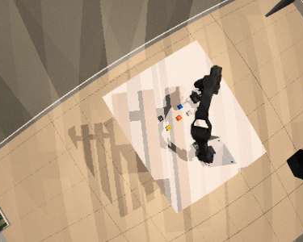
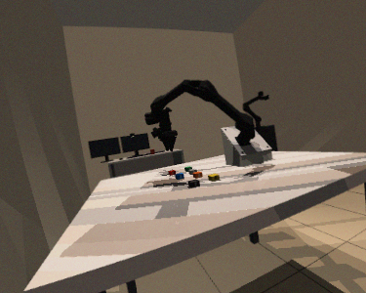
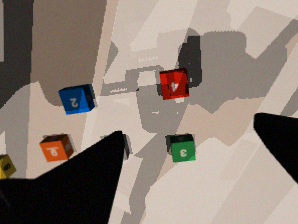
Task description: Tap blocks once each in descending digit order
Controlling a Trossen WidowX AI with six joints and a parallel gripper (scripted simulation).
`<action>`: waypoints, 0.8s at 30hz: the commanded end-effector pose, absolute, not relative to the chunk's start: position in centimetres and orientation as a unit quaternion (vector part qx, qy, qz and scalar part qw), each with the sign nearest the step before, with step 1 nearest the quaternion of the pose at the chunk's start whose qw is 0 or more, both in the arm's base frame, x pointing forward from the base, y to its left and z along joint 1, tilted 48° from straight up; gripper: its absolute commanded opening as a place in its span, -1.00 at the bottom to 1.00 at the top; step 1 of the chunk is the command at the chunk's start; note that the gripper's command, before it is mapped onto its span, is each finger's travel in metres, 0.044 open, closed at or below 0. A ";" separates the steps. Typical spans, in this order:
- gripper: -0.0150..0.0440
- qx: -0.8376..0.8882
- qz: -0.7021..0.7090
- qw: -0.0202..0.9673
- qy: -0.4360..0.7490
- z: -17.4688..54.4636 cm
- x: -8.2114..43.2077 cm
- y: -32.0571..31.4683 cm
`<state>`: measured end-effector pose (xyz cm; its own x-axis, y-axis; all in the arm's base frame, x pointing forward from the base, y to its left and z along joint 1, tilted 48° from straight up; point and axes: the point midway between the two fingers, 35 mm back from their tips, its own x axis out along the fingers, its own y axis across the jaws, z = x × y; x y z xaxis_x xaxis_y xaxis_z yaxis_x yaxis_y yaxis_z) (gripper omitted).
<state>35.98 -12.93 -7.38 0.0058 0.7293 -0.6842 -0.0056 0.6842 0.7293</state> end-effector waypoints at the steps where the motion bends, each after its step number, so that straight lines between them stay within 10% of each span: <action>1: 0.86 0.277 0.282 0.653 0.646 -7.4 35.9 -13.2; 24: 0.86 0.279 0.281 0.652 0.647 1.0 33.4 -6.3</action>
<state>34.51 -8.59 -1.75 -0.0026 0.7273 -0.6863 -0.0052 0.6863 0.7273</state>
